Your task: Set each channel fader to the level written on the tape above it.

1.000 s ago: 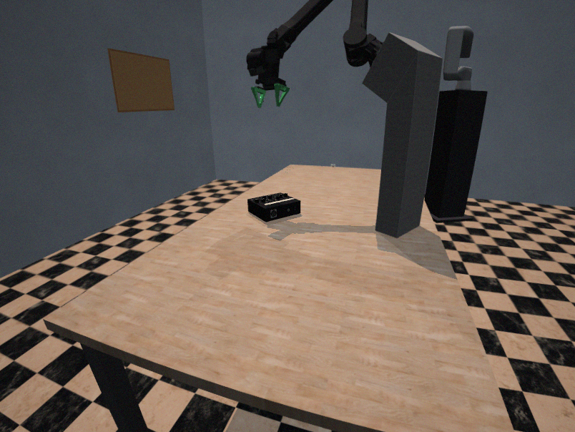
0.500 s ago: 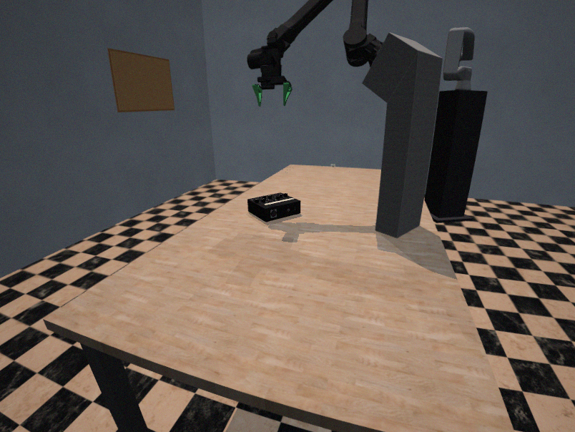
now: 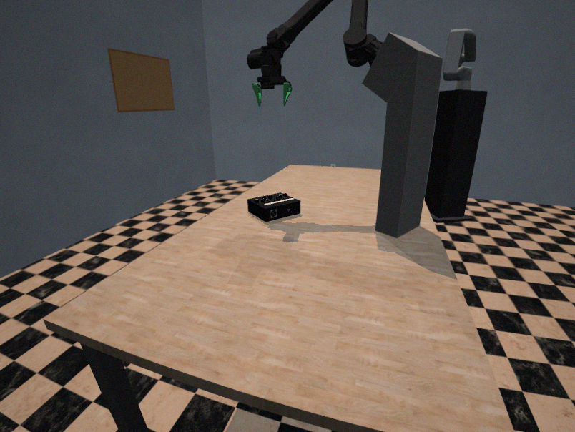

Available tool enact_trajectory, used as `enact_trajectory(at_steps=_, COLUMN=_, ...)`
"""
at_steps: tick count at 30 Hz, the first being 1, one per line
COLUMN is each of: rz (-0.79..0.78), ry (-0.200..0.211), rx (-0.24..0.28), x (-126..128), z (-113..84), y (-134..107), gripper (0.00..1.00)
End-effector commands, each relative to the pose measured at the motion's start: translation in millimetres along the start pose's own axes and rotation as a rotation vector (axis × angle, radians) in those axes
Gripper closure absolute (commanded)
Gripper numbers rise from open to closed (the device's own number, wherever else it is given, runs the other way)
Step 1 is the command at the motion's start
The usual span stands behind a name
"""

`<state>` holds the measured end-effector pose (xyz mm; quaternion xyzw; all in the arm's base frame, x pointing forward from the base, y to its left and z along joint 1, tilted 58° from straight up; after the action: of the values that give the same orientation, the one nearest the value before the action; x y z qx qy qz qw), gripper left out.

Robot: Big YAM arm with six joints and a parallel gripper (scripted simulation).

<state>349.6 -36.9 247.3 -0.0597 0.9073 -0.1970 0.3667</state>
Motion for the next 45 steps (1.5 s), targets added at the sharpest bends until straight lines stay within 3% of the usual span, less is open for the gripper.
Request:
enact_trajectory(at_steps=1, rz=0.001, ry=-0.014, rx=-0.001, x=-5.6, z=-3.1, y=-2.6, gripper=0.0)
enact_trajectory(at_steps=38, rz=0.003, ry=-0.014, rx=-0.001, x=-5.6, z=-2.7, y=-2.6, gripper=0.0)
enact_trajectory(at_steps=45, rz=0.186, ry=-0.022, rx=0.033, x=-17.8, z=21.4, y=-6.8, gripper=0.0)
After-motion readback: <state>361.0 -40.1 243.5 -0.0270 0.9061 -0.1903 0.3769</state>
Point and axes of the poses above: the point where the finger pads meet when closed, its own z axis out along the fingers, its own x axis across the jaws, y = z × x, the point moved 1 cm from there along -z, back along the fingers, and after that the axes turned 2 degrees about -z, right-handed, at the moved point
